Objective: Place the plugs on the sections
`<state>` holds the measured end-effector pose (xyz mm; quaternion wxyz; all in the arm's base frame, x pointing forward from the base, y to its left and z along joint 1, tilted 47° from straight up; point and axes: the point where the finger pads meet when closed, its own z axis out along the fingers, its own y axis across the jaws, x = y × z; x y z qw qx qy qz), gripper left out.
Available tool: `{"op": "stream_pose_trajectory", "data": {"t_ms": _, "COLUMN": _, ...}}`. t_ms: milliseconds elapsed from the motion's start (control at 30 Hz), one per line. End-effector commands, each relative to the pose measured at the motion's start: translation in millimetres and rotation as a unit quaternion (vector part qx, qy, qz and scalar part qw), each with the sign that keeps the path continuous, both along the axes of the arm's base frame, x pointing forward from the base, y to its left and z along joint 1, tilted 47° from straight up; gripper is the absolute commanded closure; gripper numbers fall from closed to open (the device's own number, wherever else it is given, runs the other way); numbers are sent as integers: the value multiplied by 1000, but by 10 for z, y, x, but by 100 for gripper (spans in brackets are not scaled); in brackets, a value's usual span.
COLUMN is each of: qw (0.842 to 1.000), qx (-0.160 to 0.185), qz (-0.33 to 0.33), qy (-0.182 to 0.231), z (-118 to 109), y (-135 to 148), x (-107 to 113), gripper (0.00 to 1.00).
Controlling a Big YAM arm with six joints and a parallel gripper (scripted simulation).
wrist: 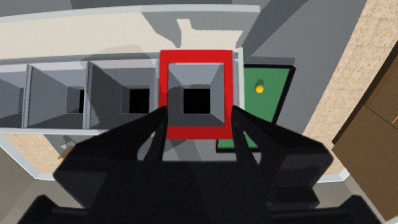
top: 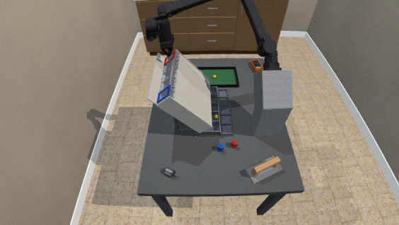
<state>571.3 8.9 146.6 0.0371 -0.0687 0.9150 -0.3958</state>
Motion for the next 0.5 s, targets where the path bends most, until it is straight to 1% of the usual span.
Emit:
{"op": "stream_pose_trajectory", "data": {"t_ms": 0, "qw": 999, "qx": 8, "qz": 13, "qy": -33, "z": 226, "y": 210, "x": 111, "gripper": 44}}
{"op": "stream_pose_trajectory", "data": {"t_ms": 100, "qw": 999, "qx": 8, "qz": 11, "qy": -33, "z": 336, "y": 250, "x": 90, "gripper": 44}}
{"op": "stream_pose_trajectory", "data": {"t_ms": 300, "qw": 999, "qx": 9, "qz": 11, "qy": -33, "z": 449, "y": 369, "x": 59, "gripper": 44}}
{"op": "stream_pose_trajectory", "data": {"t_ms": 433, "qw": 999, "qx": 9, "qz": 11, "qy": -33, "z": 474, "y": 394, "x": 52, "gripper": 44}}
{"op": "stream_pose_trajectory", "data": {"t_ms": 467, "qw": 999, "qx": 8, "qz": 11, "qy": -30, "z": 443, "y": 403, "x": 54, "gripper": 44}}
